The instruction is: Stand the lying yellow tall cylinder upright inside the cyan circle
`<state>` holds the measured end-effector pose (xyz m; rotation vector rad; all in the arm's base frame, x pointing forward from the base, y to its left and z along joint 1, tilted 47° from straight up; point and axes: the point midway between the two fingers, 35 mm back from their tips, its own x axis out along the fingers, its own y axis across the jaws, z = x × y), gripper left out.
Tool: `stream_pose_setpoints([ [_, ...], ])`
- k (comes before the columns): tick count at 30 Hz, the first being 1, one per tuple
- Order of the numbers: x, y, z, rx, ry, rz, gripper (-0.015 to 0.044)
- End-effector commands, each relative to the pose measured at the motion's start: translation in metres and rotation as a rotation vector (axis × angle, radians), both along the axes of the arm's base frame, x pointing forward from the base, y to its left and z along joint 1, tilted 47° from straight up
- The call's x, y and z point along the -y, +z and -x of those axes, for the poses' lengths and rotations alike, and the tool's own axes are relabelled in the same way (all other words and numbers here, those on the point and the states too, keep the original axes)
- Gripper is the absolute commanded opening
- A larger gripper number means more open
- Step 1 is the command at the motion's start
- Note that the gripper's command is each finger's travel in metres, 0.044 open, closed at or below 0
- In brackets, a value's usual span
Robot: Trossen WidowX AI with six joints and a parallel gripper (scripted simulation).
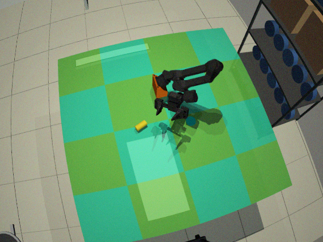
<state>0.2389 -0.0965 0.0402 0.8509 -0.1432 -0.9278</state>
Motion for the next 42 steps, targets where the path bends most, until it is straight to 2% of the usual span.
stream_pose_setpoints([
  [1, 0.000, -0.002, -0.001, -0.012, 0.002, 0.001, 0.0374],
  [4, 0.007, -0.027, -0.017, -0.180, 0.033, 0.009, 0.0309],
  [12, 0.038, -0.109, -0.042, -0.710, 0.169, -0.105, 0.0309],
  [18, 0.058, -0.156, -0.033, -1.013, 0.310, -0.326, 0.0309],
  [23, 0.068, -0.177, -0.016, -1.165, 0.452, -0.581, 0.0309],
  [30, 0.074, -0.174, 0.010, -1.181, 0.666, -1.000, 0.0309],
  [37, 0.084, -0.136, 0.025, -0.947, 0.851, -1.413, 0.0309],
  [42, 0.088, -0.124, 0.026, -0.867, 0.881, -1.491, 0.0309],
])
